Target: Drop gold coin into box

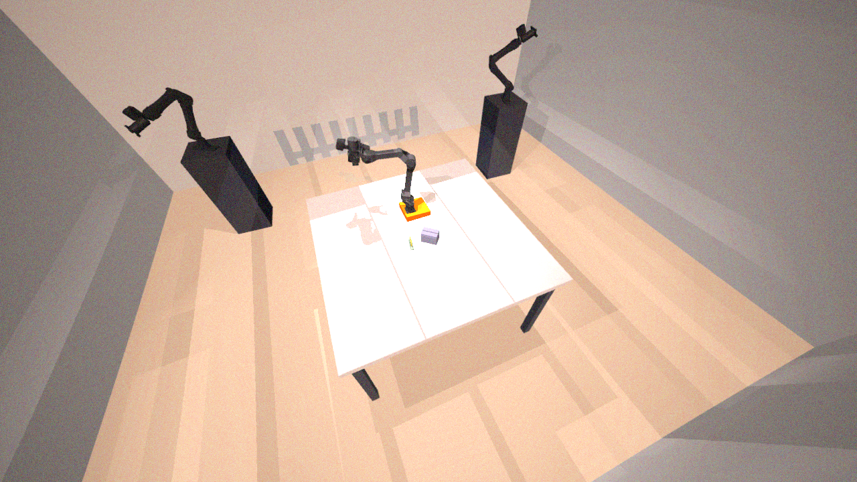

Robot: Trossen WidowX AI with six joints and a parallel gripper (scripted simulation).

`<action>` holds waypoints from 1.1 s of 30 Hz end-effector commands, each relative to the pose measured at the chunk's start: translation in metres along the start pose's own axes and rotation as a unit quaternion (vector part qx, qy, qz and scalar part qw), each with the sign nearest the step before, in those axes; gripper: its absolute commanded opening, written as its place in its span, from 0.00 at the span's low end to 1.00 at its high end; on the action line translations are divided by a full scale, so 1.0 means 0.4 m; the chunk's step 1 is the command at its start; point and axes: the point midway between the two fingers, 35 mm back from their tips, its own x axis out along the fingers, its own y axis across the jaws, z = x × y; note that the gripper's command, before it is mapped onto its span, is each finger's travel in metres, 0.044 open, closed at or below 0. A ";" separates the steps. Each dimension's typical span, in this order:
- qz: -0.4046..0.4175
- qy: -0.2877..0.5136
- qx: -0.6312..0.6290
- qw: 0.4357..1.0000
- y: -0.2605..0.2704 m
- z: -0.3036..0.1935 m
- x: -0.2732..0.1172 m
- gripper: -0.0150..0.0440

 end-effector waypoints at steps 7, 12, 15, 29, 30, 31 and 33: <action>-0.099 -0.058 0.044 0.992 -0.087 0.085 -0.084 0.62; -0.202 -0.158 0.089 0.962 -0.168 0.195 -0.231 0.53; -0.252 -0.229 0.105 0.934 -0.194 0.259 -0.342 0.53; -0.302 -0.577 0.091 0.754 -0.051 0.485 -0.896 0.53; -0.294 -0.598 0.084 0.741 -0.025 0.495 -0.931 0.53; -0.282 -0.619 0.077 0.729 0.003 0.505 -0.964 0.53; -0.254 -0.658 0.060 0.706 0.064 0.521 -1.027 0.53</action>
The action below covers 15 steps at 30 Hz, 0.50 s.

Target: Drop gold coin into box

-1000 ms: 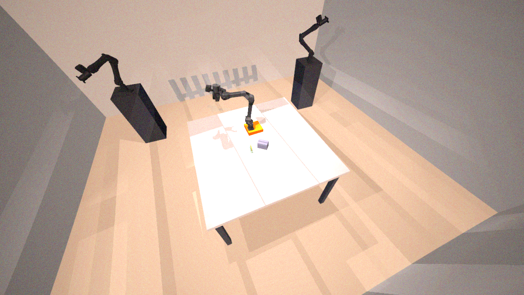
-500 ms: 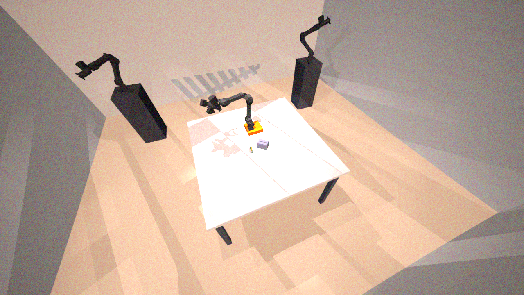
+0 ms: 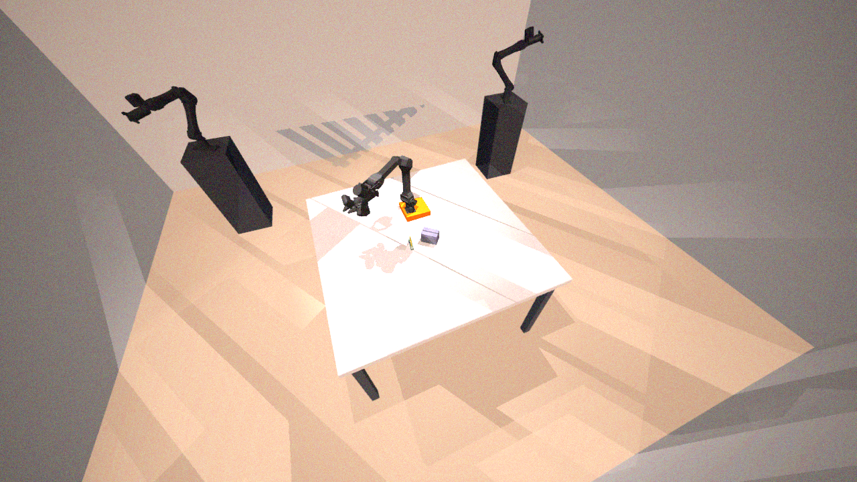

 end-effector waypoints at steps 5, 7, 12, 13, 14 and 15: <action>0.131 -0.142 0.061 0.979 0.166 0.263 -0.110 0.53; 0.176 -0.163 0.076 0.968 0.218 0.316 -0.153 0.53; 0.297 -0.180 0.107 0.932 0.367 0.404 -0.282 0.53; 0.321 -0.176 0.112 0.924 0.397 0.414 -0.310 0.53; 0.345 -0.170 0.116 0.916 0.427 0.422 -0.337 0.53; 0.369 -0.162 0.120 0.907 0.457 0.428 -0.365 0.53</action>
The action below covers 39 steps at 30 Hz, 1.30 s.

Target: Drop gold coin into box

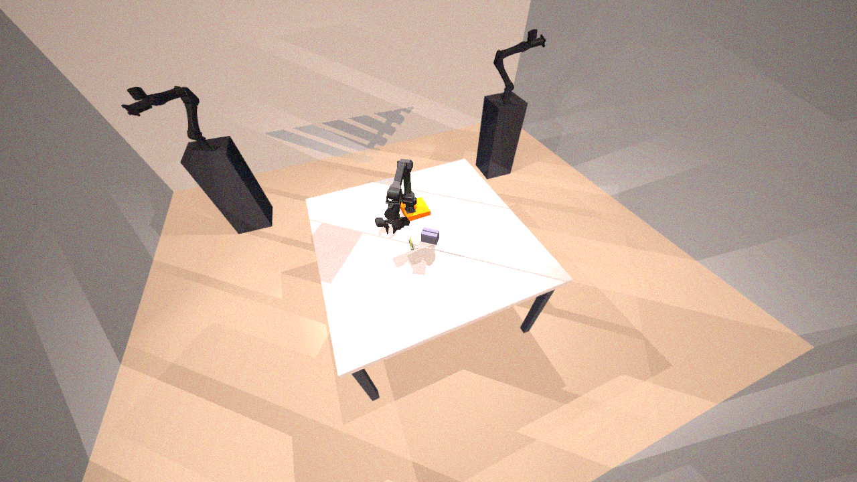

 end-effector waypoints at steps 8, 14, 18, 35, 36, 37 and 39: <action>0.150 0.074 0.084 0.982 0.281 -0.001 -0.026 0.53; 0.150 0.074 0.084 0.982 0.292 -0.005 0.017 0.53; 0.150 0.074 0.084 0.982 0.304 -0.012 0.058 0.53; 0.150 0.074 0.084 0.982 0.320 -0.018 0.128 0.53; 0.150 0.074 0.084 0.982 0.321 -0.018 0.132 0.53; 0.150 0.074 0.084 0.982 0.323 -0.019 0.136 0.53; 0.150 0.074 0.084 0.982 0.325 -0.019 0.144 0.53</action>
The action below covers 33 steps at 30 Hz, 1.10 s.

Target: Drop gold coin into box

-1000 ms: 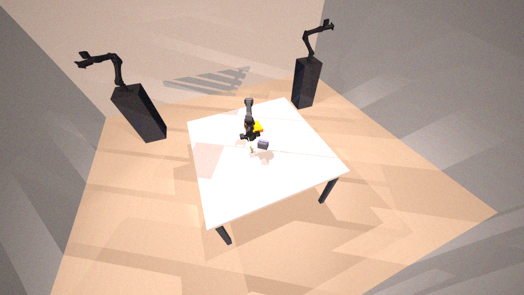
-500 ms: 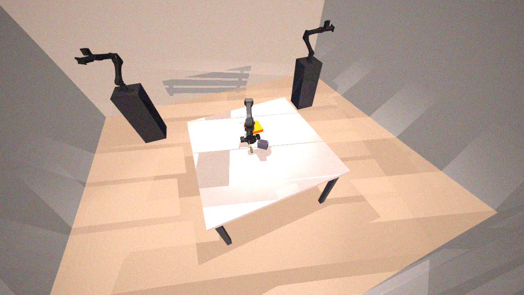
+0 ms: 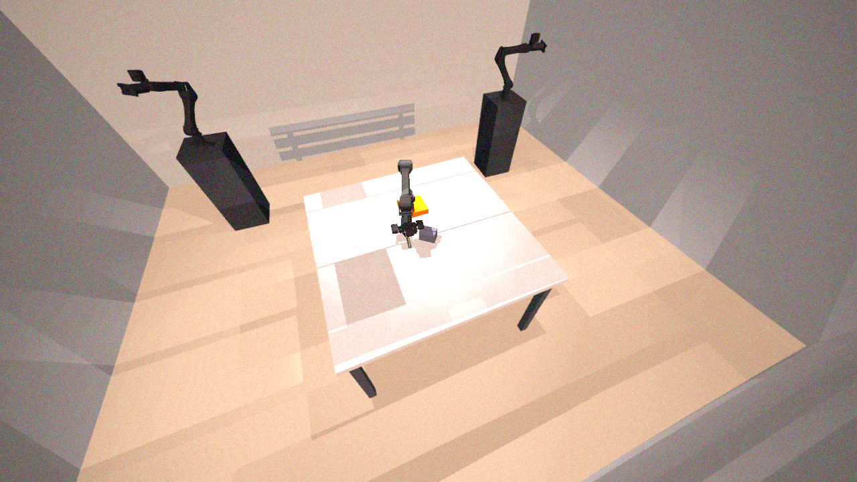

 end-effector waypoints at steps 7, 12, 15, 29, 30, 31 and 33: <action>0.002 0.003 0.001 1.000 0.001 -0.001 0.045 0.53; 0.002 0.003 0.001 1.000 0.000 -0.002 0.065 0.53; 0.002 0.003 0.001 1.000 0.000 -0.002 0.077 0.53; 0.003 0.004 0.001 1.000 0.000 -0.007 0.131 0.53; 0.003 0.004 0.001 1.000 0.000 -0.008 0.135 0.53; 0.003 0.004 0.001 1.000 0.000 -0.008 0.138 0.53; 0.003 0.004 0.001 1.000 0.000 -0.008 0.141 0.53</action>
